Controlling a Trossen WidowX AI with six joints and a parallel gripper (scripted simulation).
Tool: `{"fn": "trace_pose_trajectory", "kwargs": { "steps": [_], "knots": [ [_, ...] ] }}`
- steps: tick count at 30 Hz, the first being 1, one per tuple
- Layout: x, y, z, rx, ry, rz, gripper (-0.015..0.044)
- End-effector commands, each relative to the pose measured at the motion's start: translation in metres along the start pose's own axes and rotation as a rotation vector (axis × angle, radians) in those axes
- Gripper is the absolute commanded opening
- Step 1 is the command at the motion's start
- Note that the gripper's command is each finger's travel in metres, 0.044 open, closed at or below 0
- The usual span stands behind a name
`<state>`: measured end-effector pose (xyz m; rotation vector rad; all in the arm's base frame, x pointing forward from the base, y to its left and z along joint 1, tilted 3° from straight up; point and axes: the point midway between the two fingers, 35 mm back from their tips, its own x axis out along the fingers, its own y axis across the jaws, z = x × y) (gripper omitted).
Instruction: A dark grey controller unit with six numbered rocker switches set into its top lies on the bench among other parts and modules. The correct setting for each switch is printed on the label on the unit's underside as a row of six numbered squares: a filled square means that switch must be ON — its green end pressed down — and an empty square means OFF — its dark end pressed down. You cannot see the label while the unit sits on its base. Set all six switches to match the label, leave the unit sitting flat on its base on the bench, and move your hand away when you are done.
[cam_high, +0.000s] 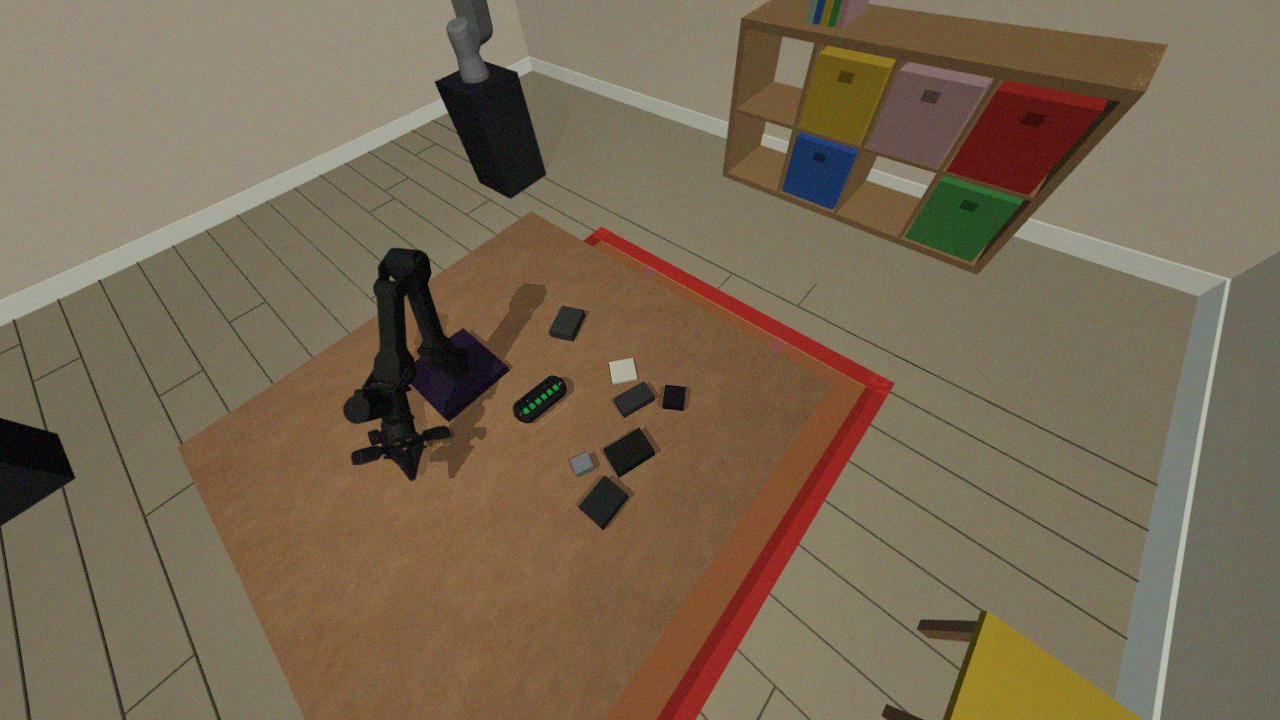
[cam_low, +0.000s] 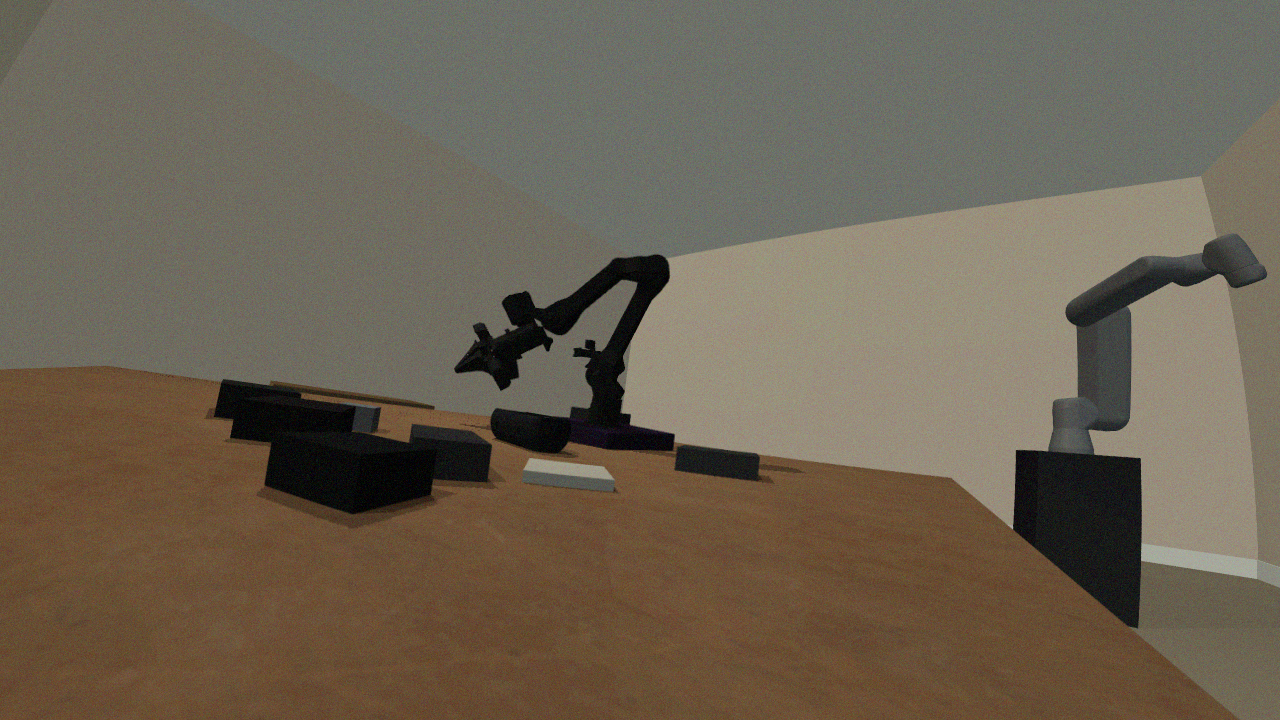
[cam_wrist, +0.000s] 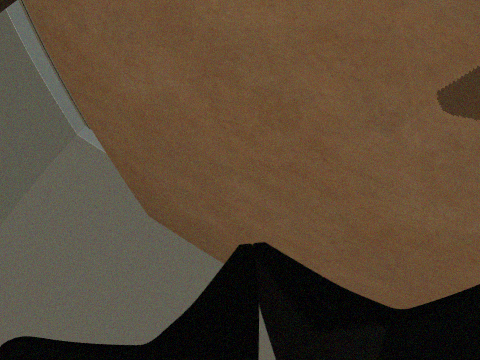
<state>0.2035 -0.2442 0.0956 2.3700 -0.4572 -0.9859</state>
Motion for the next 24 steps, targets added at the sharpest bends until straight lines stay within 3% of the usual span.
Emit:
{"fn": "trace_pose_trajectory", "kwargs": {
  "steps": [1, 11, 24],
  "knots": [
    [0.002, -0.032, -0.026, -0.089, 0.012, -0.111, 0.0],
    [-0.019, -0.127, -0.073, -0.377, 0.034, -0.401, 0.0],
    [-0.091, -0.222, -0.083, -0.872, 0.066, -0.69, 0.0]
  ]
}}
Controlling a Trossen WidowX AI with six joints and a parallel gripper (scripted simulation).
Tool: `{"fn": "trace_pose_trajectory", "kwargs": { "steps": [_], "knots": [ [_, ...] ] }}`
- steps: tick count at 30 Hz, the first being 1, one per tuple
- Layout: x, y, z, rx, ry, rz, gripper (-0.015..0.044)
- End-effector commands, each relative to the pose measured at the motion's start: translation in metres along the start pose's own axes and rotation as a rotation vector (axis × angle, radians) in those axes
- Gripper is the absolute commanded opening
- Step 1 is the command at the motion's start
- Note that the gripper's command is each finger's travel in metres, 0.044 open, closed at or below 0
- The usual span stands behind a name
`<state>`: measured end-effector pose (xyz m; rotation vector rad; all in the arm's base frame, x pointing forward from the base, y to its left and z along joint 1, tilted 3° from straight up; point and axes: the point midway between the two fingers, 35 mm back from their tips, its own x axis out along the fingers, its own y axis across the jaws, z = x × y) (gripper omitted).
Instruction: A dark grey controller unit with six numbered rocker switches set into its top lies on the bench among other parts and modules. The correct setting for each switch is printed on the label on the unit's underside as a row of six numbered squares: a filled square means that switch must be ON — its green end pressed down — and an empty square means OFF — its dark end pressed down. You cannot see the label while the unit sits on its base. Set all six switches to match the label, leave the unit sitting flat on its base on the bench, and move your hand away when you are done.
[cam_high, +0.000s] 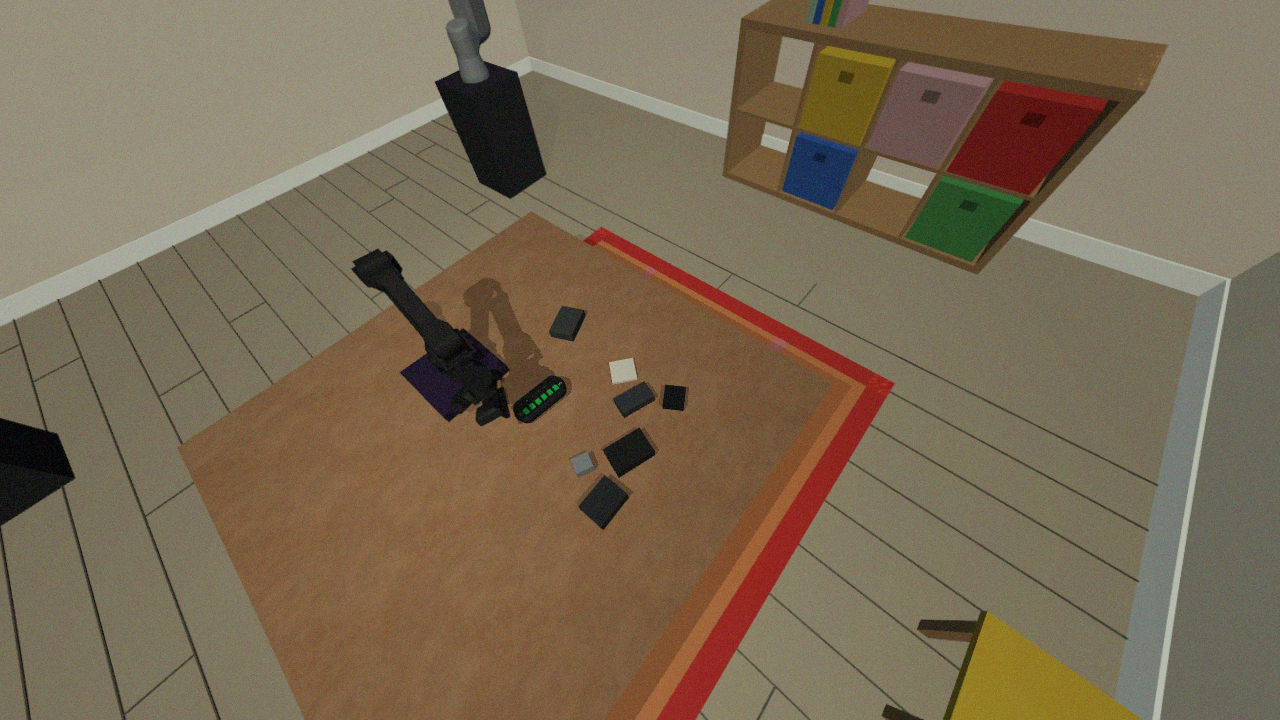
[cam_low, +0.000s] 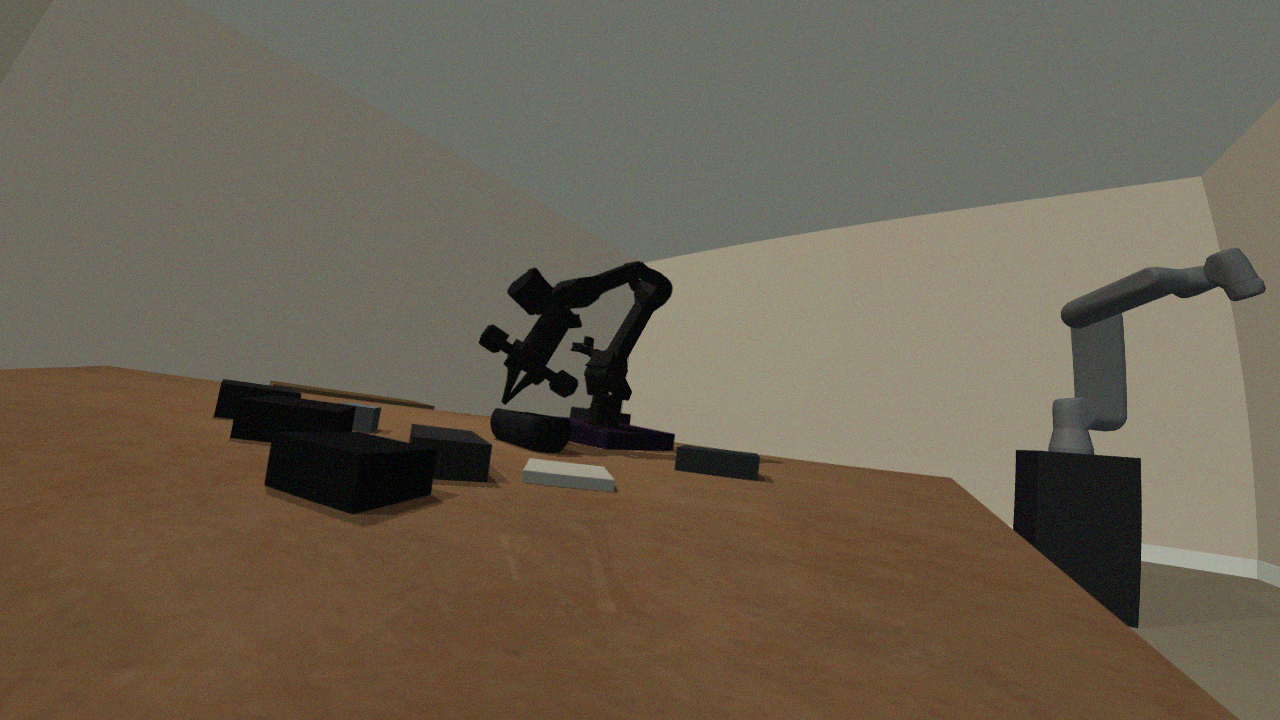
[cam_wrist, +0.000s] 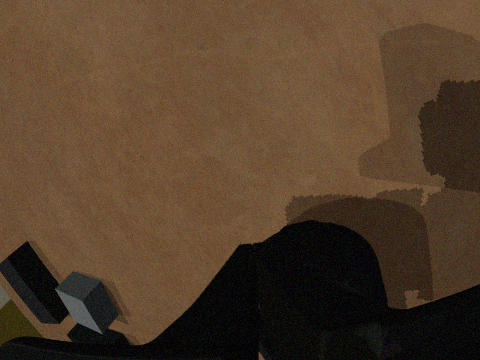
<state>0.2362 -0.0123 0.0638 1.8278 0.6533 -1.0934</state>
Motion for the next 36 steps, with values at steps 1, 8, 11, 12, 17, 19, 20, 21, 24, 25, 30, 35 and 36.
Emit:
{"fn": "trace_pose_trajectory", "kwargs": {
  "steps": [1, 8, 11, 12, 17, 19, 20, 21, 24, 25, 30, 35, 36],
  "knots": [
    [-0.008, -0.024, -0.017, -0.155, -0.012, -0.066, 0.0],
    [-0.02, -0.054, -0.03, -0.349, -0.032, -0.142, 0.0],
    [-0.02, -0.054, -0.03, -0.349, -0.032, -0.142, 0.0],
    [-0.019, -0.055, -0.03, -0.349, -0.032, -0.142, 0.0],
    [-0.012, -0.057, -0.029, -0.349, -0.032, -0.142, 0.0],
    [-0.009, -0.058, -0.029, -0.35, -0.032, -0.142, 0.0],
    [-0.007, -0.059, -0.029, -0.35, -0.032, -0.142, 0.0],
    [-0.005, -0.059, -0.028, -0.35, -0.032, -0.142, 0.0],
    [-0.001, -0.061, -0.028, -0.35, -0.032, -0.142, 0.0],
    [0.0, -0.062, -0.028, -0.35, -0.032, -0.142, 0.0],
    [0.008, -0.065, -0.026, -0.35, -0.032, -0.142, 0.0],
    [0.015, -0.068, -0.025, -0.35, -0.032, -0.142, 0.0],
    [0.016, -0.069, -0.024, -0.35, -0.032, -0.142, 0.0]
  ]
}}
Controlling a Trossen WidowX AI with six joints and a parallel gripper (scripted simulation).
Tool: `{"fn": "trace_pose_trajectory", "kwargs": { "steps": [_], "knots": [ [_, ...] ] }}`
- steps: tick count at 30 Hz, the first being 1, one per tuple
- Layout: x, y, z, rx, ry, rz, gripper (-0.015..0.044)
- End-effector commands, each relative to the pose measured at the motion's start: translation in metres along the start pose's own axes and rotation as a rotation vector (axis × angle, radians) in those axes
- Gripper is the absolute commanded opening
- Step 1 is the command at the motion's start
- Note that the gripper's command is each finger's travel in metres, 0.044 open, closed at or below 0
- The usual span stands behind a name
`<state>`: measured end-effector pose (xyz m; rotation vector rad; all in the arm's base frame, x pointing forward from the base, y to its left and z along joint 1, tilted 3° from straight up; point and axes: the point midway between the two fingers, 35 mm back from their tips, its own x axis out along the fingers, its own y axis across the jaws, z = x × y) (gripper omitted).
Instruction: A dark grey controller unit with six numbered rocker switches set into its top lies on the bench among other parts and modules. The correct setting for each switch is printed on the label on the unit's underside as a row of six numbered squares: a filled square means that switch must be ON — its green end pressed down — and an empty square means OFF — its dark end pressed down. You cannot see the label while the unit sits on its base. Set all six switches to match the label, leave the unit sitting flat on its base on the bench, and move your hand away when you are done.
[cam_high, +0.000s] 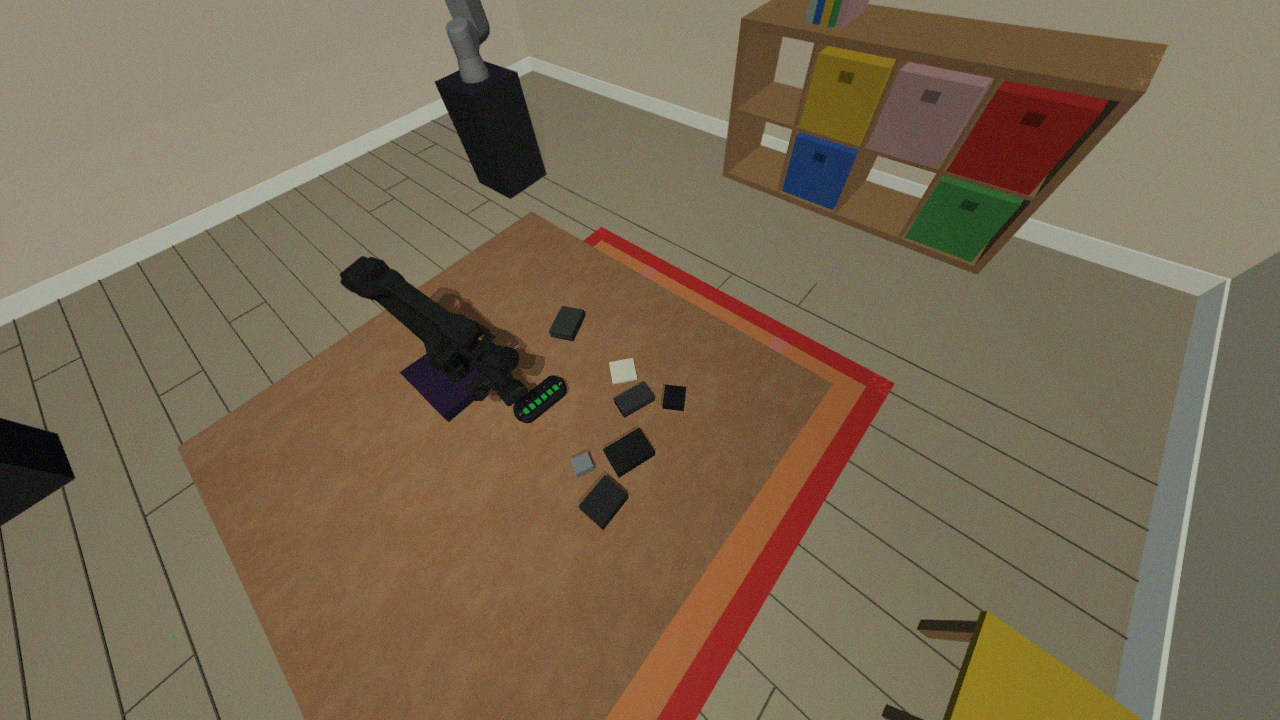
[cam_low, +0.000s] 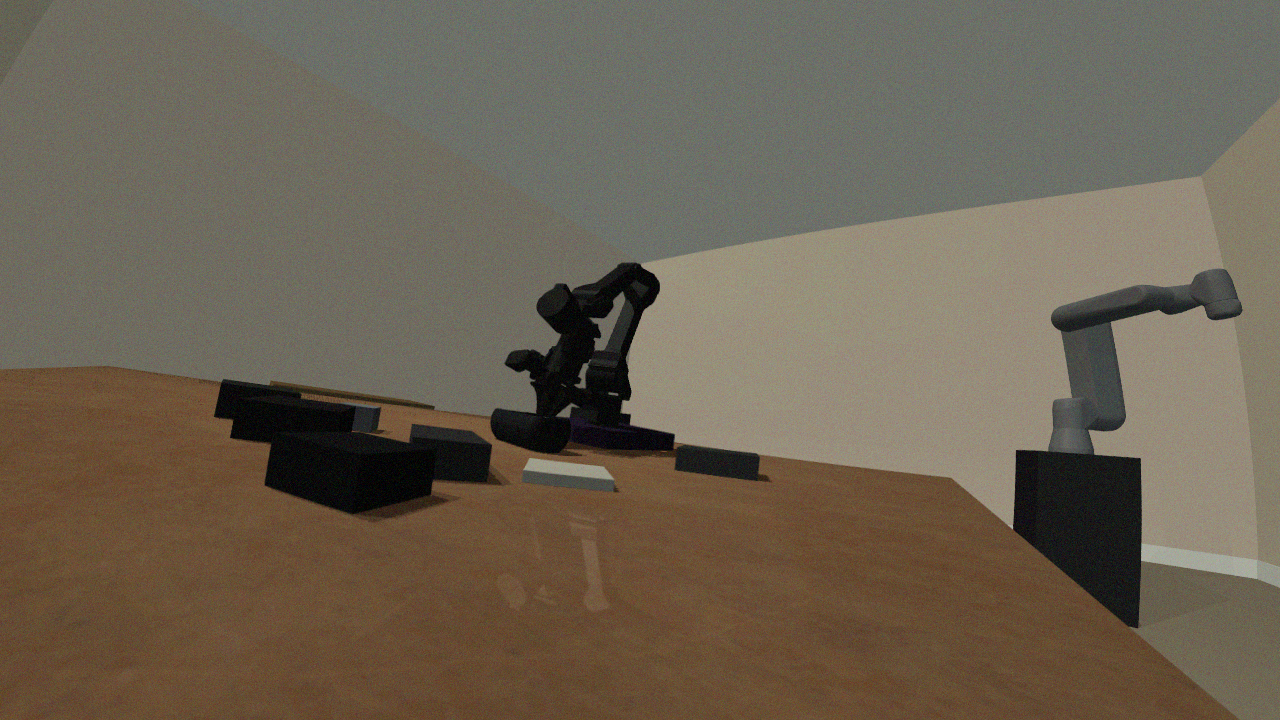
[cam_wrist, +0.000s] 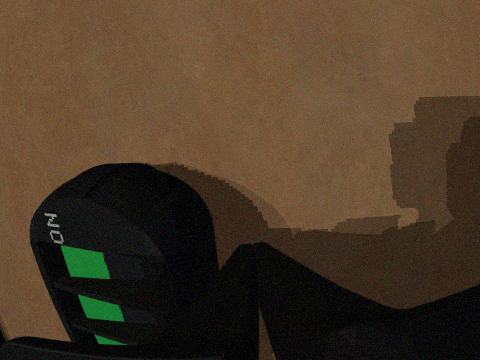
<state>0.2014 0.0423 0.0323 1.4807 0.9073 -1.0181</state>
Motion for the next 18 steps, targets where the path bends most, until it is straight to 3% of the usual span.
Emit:
{"fn": "trace_pose_trajectory", "kwargs": {
  "steps": [1, 18],
  "knots": [
    [0.007, -0.003, 0.001, 0.002, -0.005, -0.002, 0.0],
    [0.017, -0.006, 0.002, 0.002, -0.005, -0.003, 0.0]
  ]
}}
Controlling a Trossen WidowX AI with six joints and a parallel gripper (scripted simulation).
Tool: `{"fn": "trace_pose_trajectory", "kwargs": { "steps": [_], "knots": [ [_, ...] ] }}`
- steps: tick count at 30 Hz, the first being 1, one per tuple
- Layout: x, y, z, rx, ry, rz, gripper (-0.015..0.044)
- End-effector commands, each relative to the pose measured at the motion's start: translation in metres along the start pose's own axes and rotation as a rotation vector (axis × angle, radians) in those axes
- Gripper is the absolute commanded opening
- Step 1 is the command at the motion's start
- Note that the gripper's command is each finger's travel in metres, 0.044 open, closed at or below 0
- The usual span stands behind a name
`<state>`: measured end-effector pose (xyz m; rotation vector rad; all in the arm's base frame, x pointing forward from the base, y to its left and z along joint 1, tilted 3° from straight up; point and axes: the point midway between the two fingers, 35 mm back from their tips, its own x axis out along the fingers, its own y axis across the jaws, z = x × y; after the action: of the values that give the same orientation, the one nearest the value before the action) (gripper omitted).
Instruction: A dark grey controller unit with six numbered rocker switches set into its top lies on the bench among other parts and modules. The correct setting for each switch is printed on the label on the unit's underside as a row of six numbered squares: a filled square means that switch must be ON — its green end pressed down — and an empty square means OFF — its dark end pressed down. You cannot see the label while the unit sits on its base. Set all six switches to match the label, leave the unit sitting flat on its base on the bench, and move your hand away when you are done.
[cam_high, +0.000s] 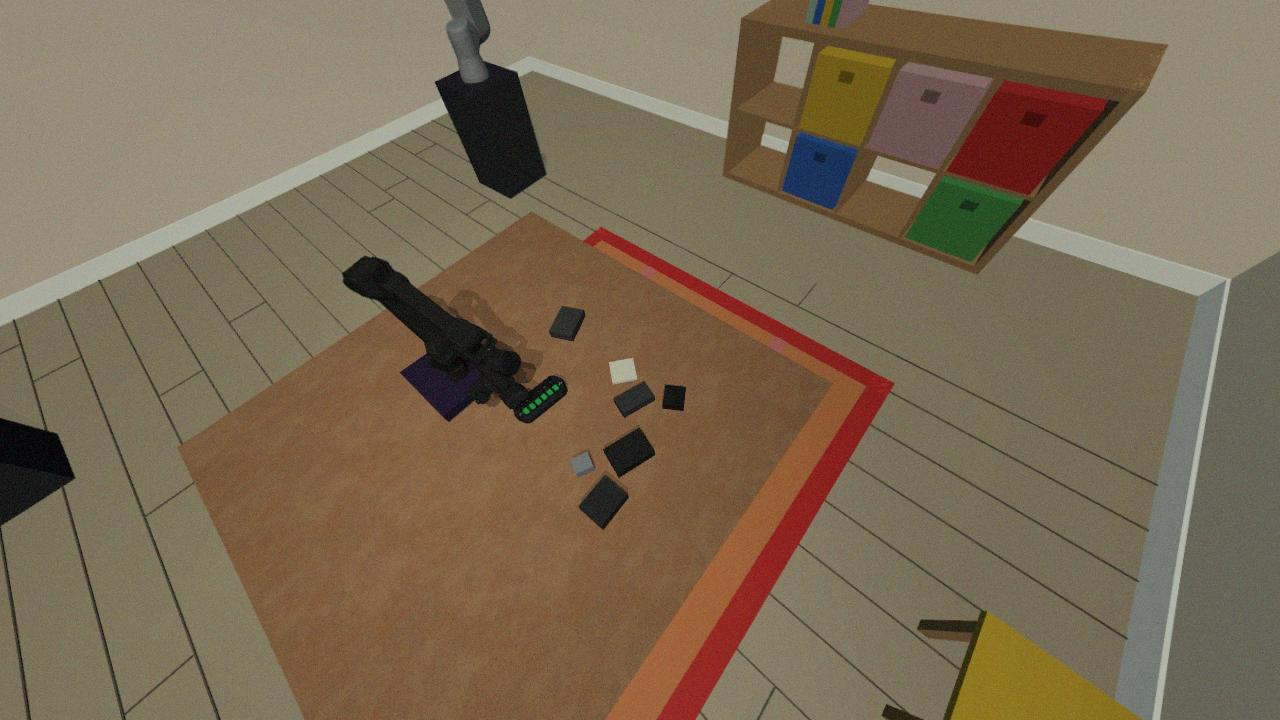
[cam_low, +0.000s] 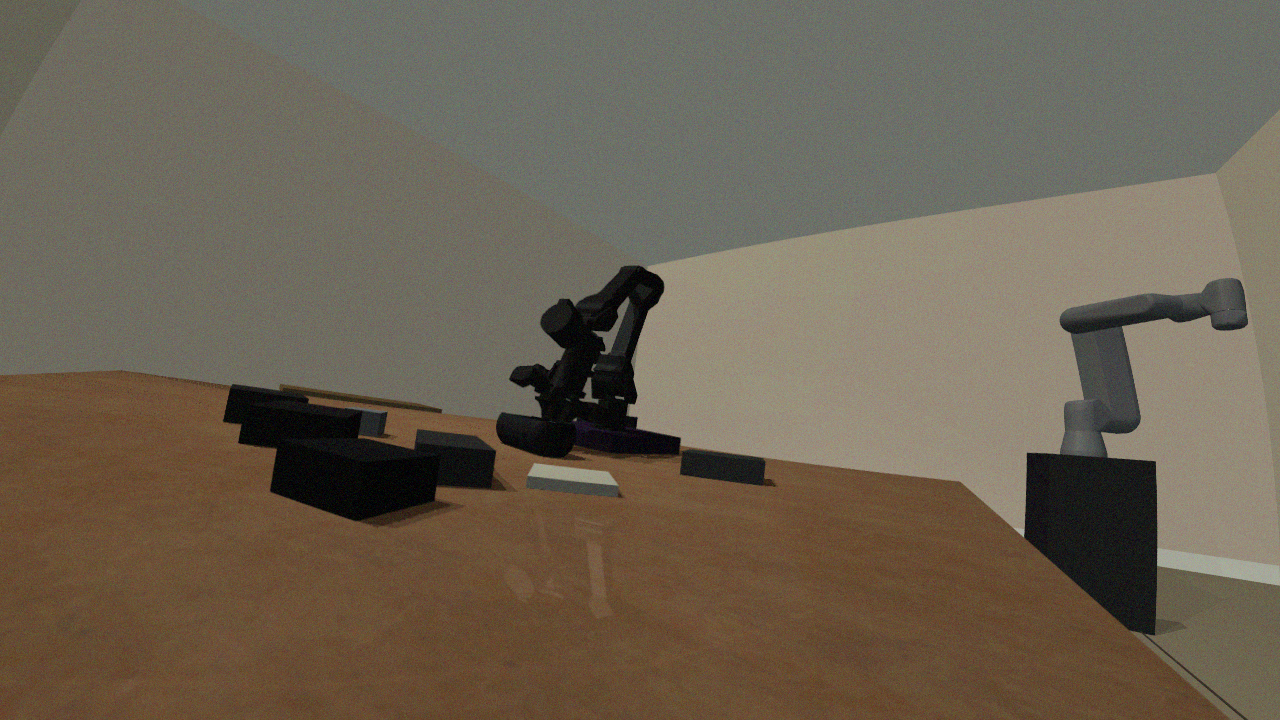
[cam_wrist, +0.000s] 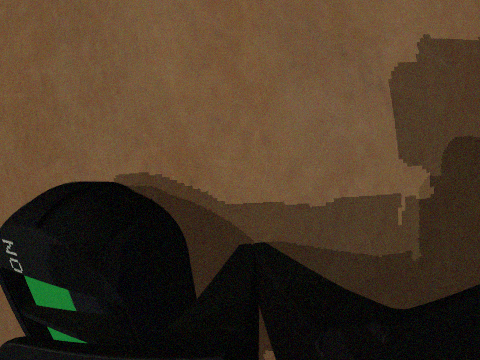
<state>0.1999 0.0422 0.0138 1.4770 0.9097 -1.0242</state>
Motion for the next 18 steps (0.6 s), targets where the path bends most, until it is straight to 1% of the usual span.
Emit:
{"fn": "trace_pose_trajectory", "kwargs": {
  "steps": [1, 18],
  "knots": [
    [0.0007, 0.0018, 0.0002, 0.002, -0.002, 0.003, 0.0],
    [0.0026, 0.0083, 0.0002, 0.001, -0.002, 0.004, 0.0]
  ]
}}
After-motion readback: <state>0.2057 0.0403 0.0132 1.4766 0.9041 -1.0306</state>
